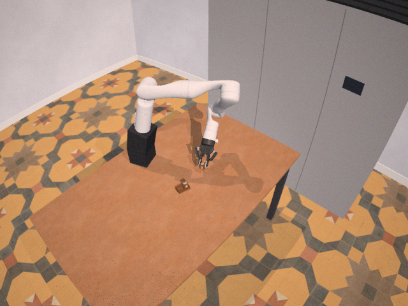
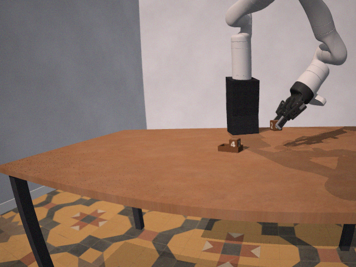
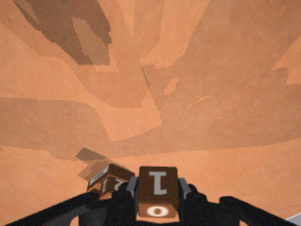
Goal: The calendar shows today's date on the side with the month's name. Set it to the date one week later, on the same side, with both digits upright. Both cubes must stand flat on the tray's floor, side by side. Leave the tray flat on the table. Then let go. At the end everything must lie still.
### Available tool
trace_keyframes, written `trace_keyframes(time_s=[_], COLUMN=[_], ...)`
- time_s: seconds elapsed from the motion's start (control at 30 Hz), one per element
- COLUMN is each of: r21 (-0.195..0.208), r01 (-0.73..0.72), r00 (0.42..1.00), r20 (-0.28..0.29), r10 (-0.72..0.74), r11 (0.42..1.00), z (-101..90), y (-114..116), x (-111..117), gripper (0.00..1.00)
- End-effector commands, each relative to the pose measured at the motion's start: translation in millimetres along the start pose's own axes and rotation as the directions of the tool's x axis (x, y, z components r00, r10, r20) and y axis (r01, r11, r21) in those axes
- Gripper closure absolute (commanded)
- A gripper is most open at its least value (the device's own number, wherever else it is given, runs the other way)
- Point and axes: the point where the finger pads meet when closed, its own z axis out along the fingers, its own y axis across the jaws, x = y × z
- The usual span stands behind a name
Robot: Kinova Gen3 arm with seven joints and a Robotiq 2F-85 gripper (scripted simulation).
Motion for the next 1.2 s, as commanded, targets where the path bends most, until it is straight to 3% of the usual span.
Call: trace_keyframes(time_s=[0.0,0.33,0.73,1.17], r21=[-0.002,-0.002,-0.002,-0.001], r01=[-0.003,-0.004,-0.004,-0.004], r00=[1.0,1.0,0.974,0.961], r20=[-0.001,-0.012,-0.227,-0.276], r10=[0.003,0.004,0.004,0.003], r11=[1.0,1.0,1.0,1.0], z=[-1.1,-0.6,0.5,0.1], y=[1.8,2.1,2.7,2.2], x=[-1.2,-1.2,-3.6,-4.2], gripper=[0.74,0.74,0.74,0.74])
